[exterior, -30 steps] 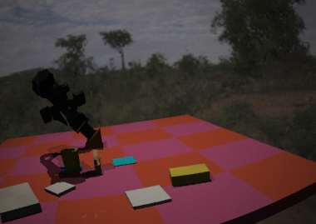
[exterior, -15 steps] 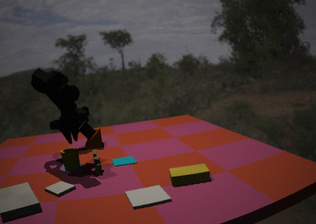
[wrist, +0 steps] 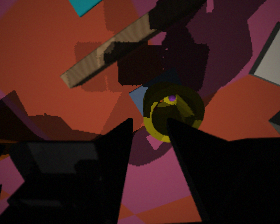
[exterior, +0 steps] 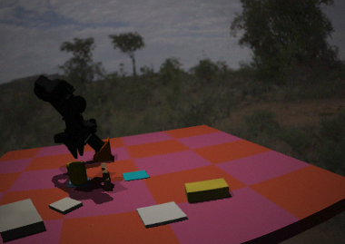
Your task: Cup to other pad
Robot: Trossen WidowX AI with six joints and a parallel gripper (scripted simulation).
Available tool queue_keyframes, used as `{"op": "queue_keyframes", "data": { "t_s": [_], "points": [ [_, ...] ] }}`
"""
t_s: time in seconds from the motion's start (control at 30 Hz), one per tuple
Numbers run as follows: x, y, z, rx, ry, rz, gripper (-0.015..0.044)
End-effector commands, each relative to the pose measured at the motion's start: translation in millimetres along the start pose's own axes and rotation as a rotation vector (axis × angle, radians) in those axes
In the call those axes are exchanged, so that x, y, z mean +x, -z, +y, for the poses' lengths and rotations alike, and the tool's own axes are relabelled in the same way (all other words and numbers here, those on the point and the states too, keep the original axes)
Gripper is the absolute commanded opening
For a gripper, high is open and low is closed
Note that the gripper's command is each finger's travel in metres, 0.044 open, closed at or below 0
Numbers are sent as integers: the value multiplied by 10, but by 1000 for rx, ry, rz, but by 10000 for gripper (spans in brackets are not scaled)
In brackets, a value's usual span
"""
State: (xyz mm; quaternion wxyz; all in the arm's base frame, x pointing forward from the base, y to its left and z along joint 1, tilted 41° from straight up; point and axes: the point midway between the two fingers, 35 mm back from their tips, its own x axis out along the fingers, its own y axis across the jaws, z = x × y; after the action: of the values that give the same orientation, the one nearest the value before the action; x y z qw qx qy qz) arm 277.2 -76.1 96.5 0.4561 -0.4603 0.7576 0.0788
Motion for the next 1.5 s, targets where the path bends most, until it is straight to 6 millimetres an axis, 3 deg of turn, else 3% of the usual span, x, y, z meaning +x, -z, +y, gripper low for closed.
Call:
{"op": "queue_keyframes", "data": {
  "t_s": [0.0, 1.03, 1.47],
  "points": [
    [68, 5, -2, -8, 3, 6, 167],
    [512, 21, 6, -7, 4, 9, 167],
    [497, 16, 6, 0, 0, 4, 80]
  ]
}}
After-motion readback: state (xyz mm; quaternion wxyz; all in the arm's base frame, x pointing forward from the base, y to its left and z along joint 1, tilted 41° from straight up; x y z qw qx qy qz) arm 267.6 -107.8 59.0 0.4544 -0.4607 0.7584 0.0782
